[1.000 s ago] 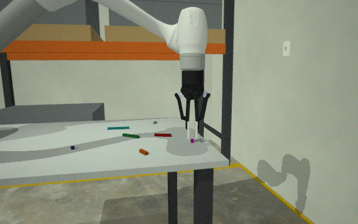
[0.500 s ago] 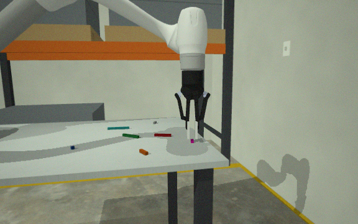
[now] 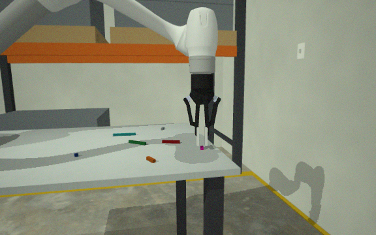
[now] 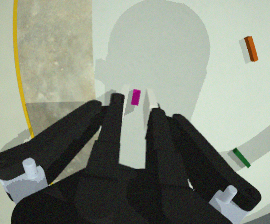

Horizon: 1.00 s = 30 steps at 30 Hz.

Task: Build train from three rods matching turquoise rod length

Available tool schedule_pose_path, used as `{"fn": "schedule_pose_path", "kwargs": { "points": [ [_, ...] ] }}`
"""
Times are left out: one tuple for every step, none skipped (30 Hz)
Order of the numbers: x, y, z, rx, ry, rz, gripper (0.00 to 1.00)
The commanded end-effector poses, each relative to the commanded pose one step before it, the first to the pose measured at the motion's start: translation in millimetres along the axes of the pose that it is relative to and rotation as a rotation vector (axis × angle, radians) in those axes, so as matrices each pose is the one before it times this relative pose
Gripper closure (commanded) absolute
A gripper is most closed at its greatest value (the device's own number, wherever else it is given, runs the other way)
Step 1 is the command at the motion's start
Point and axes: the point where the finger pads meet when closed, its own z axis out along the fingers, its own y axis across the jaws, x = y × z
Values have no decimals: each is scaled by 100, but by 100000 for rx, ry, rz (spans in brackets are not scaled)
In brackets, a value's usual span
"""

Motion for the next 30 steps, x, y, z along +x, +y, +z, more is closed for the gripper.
{"fn": "schedule_pose_path", "kwargs": {
  "points": [
    [-5, -3, -32, 23, -18, -3, 77],
    [0, 0, 0, 0, 0, 0, 77],
    [0, 0, 0, 0, 0, 0, 77],
    [0, 0, 1, 0, 0, 0, 77],
    [0, 0, 4, 0, 0, 0, 77],
    [0, 0, 10, 0, 0, 0, 77],
    [0, 0, 18, 0, 0, 0, 77],
    [0, 0, 28, 0, 0, 0, 77],
    [0, 0, 39, 0, 0, 0, 77],
    [0, 0, 49, 0, 0, 0, 77],
    [0, 0, 60, 0, 0, 0, 77],
    [0, 0, 0, 0, 0, 0, 77],
    [0, 0, 0, 0, 0, 0, 77],
    [0, 0, 71, 0, 0, 0, 77],
    [0, 0, 80, 0, 0, 0, 77],
    [0, 0, 88, 0, 0, 0, 77],
    [0, 0, 95, 0, 0, 0, 77],
    [0, 0, 100, 0, 0, 0, 77],
    [0, 0, 104, 0, 0, 0, 77],
    [0, 0, 105, 0, 0, 0, 77],
    [0, 0, 104, 0, 0, 0, 77],
    [0, 0, 103, 0, 0, 0, 77],
    [0, 0, 99, 0, 0, 0, 77],
    [0, 0, 94, 0, 0, 0, 77],
    [0, 0, 86, 0, 0, 0, 77],
    [0, 0, 78, 0, 0, 0, 77],
    [0, 0, 68, 0, 0, 0, 77],
    [0, 0, 58, 0, 0, 0, 77],
    [0, 0, 0, 0, 0, 0, 77],
    [0, 0, 0, 0, 0, 0, 77]
  ]
}}
